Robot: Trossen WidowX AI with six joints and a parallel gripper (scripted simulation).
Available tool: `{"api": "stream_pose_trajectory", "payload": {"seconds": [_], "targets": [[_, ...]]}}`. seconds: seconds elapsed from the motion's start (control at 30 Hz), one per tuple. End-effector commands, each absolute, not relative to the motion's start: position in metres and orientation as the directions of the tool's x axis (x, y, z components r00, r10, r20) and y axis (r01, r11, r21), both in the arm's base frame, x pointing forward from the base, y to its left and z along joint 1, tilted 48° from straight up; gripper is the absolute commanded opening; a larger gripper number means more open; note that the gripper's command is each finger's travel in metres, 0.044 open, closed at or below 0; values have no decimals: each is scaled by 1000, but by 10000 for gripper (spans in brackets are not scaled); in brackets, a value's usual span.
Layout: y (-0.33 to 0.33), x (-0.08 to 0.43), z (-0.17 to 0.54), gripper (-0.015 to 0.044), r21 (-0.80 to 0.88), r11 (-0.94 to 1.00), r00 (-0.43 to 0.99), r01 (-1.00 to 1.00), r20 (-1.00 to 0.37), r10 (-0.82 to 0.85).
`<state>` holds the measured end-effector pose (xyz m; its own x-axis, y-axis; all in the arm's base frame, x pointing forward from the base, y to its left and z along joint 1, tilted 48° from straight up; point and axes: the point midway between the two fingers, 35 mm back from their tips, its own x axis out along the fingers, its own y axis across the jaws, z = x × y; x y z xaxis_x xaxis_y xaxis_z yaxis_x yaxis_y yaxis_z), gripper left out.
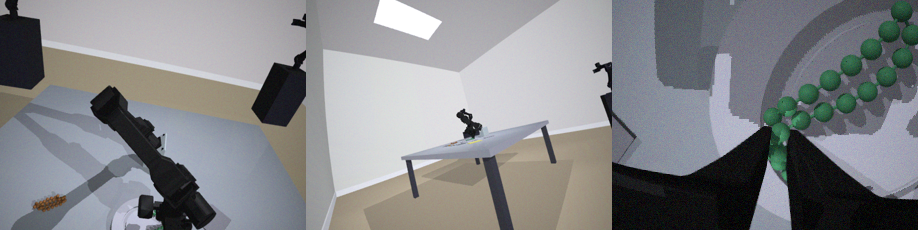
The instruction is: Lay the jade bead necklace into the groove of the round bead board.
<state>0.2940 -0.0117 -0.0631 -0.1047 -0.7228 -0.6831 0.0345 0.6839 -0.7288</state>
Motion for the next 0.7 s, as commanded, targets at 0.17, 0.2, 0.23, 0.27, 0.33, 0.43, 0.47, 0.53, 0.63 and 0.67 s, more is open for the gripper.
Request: {"api": "stream_pose_trajectory", "payload": {"seconds": [0.17, 0.2, 0.23, 0.27, 0.33, 0.43, 0.47, 0.53, 0.63, 0.67], "targets": [[-2, 295, -53, 0, -733, 679, -100, 29, -678, -728], [-2, 295, -53, 0, -733, 679, -100, 29, -678, -728], [-2, 295, -53, 0, -733, 679, -100, 29, -678, -728], [-2, 295, -53, 0, -733, 679, -100, 29, -678, -728], [-2, 295, -53, 0, -733, 679, -100, 29, -678, -728], [-4, 295, -52, 0, -733, 679, -100, 29, -678, -728], [-6, 295, -50, 0, -733, 679, -100, 29, -678, -728], [-10, 295, -45, 0, -733, 679, -100, 29, -678, -728], [-17, 295, -37, 0, -734, 679, -100, 29, -678, -728], [-19, 295, -35, 0, -734, 679, -100, 29, -678, -729]]}}
